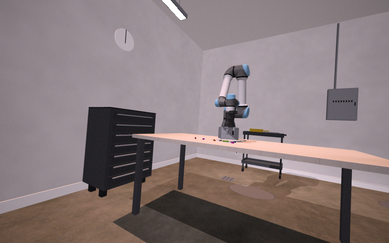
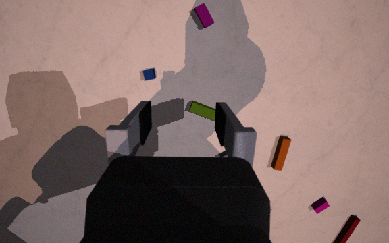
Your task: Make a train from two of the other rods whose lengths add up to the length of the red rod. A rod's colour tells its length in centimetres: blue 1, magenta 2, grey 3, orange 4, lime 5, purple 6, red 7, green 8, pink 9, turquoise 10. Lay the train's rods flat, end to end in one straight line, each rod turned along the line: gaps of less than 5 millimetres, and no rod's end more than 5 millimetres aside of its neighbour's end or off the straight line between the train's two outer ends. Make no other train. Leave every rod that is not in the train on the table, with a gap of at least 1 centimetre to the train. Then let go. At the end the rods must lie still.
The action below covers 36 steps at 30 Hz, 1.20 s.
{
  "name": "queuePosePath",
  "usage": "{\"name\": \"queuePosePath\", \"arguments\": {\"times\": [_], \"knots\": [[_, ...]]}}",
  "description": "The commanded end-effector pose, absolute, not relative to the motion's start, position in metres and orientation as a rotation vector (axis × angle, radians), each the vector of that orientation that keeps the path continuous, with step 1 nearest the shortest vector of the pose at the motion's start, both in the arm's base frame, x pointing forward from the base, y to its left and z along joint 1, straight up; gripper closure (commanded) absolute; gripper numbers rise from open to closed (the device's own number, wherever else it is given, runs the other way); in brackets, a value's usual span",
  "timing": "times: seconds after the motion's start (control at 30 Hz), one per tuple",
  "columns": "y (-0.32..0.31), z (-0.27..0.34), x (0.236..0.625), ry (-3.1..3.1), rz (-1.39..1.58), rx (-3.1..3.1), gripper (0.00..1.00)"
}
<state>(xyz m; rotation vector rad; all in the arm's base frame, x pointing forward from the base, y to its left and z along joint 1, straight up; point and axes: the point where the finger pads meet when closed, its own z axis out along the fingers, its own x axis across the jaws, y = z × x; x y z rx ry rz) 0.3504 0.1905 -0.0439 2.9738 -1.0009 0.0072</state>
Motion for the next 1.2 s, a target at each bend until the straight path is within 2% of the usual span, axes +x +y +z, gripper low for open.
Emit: {"name": "queuePosePath", "arguments": {"times": [0.0,0.77,1.17], "knots": [[0.191,-0.044,0.351,-1.001,0.009,2.974,0.0],[0.192,-0.044,0.352,-1.048,0.009,2.958,0.0],[0.198,-0.043,0.361,-1.365,0.009,2.827,0.0]]}}
